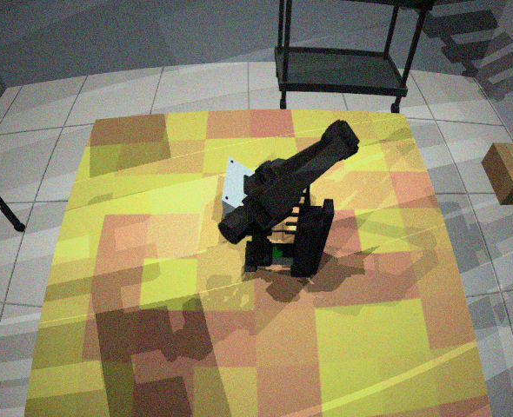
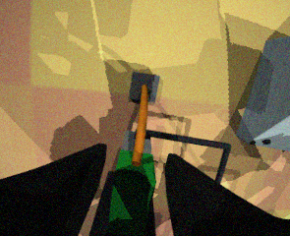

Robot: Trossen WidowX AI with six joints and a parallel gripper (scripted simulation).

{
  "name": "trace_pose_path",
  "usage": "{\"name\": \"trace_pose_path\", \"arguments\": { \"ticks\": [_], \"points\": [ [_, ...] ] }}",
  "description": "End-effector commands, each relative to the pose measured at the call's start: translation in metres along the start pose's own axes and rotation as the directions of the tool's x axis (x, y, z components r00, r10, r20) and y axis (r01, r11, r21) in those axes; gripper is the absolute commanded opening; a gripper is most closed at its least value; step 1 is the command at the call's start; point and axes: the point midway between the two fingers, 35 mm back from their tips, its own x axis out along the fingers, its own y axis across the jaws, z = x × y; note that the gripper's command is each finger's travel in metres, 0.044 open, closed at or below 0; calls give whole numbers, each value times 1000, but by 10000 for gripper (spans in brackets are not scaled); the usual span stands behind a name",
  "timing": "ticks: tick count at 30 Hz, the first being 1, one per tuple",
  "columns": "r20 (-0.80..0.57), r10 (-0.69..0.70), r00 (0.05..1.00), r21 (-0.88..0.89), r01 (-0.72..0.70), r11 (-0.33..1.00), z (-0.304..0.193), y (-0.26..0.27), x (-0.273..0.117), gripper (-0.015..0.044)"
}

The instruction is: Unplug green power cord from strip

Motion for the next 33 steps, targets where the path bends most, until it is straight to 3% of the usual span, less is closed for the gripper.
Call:
{"name": "trace_pose_path", "arguments": {
  "ticks": [1, 29, 33],
  "points": [
    [-6, 0, 1000, 3, 0, 1000, -8, 0, 0, 160],
    [-9, 0, 1000, 3, 0, 1000, -27, -1, 13, 160],
    [-4, -2, 1000, 1, 2, 1000, -27, -1, 10, 55]
  ]
}}
